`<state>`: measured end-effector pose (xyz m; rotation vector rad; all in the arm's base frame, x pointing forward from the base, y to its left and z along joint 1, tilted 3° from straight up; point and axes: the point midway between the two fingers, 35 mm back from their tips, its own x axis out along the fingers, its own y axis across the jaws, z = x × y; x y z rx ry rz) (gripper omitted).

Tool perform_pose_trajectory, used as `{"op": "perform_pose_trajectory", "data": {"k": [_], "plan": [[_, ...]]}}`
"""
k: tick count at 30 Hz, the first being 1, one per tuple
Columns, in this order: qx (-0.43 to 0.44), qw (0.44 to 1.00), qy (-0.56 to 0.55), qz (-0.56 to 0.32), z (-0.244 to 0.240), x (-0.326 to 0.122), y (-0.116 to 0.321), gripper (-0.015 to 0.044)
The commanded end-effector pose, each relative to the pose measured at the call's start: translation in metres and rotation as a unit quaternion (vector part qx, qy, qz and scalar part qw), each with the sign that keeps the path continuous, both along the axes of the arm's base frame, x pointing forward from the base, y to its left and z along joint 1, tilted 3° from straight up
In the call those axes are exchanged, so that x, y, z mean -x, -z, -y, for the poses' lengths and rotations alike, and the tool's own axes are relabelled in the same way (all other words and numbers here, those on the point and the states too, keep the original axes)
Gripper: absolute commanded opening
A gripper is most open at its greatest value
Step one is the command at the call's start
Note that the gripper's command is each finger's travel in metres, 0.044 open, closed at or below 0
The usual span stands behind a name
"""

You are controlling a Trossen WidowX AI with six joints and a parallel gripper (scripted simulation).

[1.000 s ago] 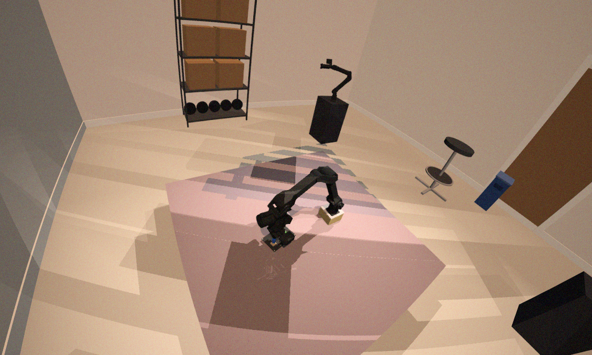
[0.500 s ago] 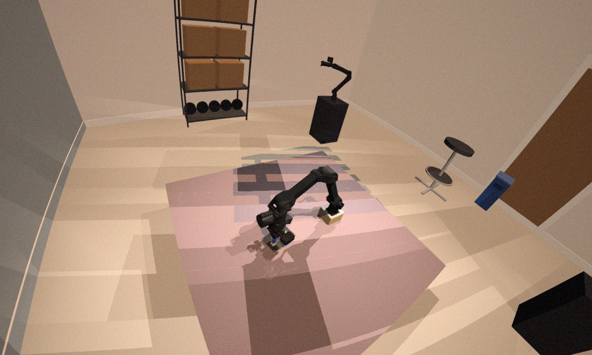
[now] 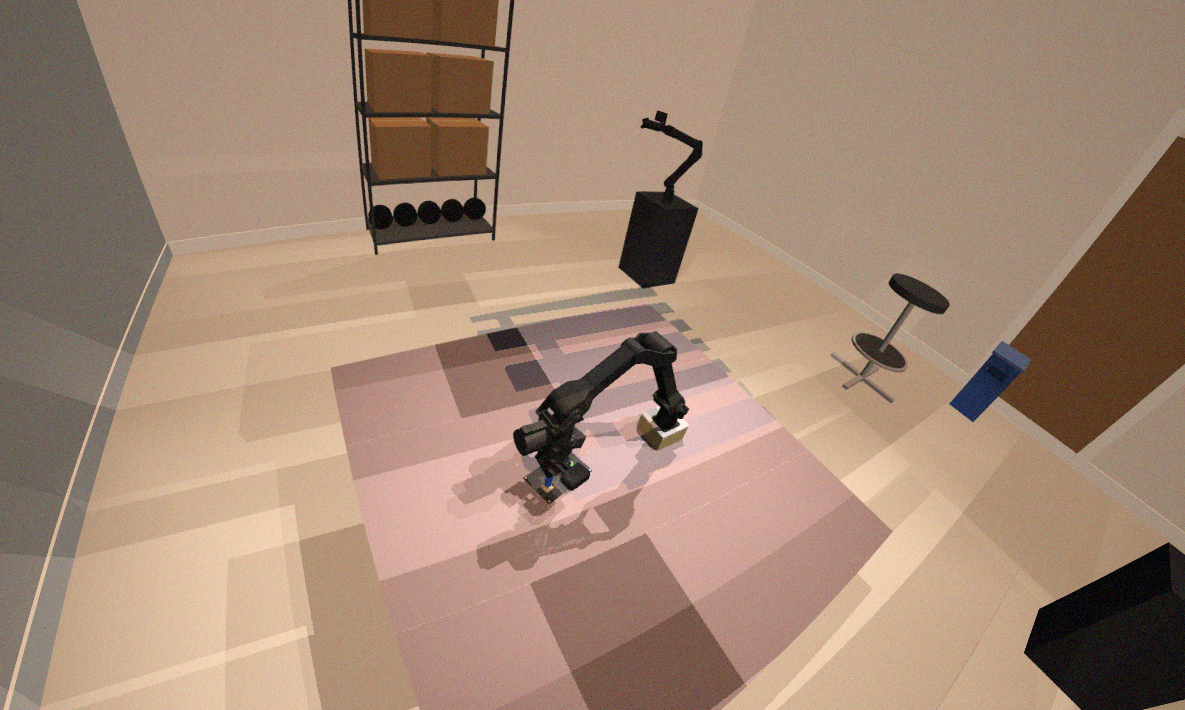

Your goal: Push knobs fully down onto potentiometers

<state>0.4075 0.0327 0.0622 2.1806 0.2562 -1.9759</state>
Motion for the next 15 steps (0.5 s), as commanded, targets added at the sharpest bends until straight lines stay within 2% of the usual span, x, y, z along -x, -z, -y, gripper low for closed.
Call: {"op": "perform_pose_trajectory", "data": {"k": [1,15], "plan": [[-0.001,1.0,0.0,-0.007,-0.0007,-0.0049,0.0226,0.0],[-0.001,1.0,0.0,-0.007,-0.0007,-0.005,0.0249,0.0]]}}
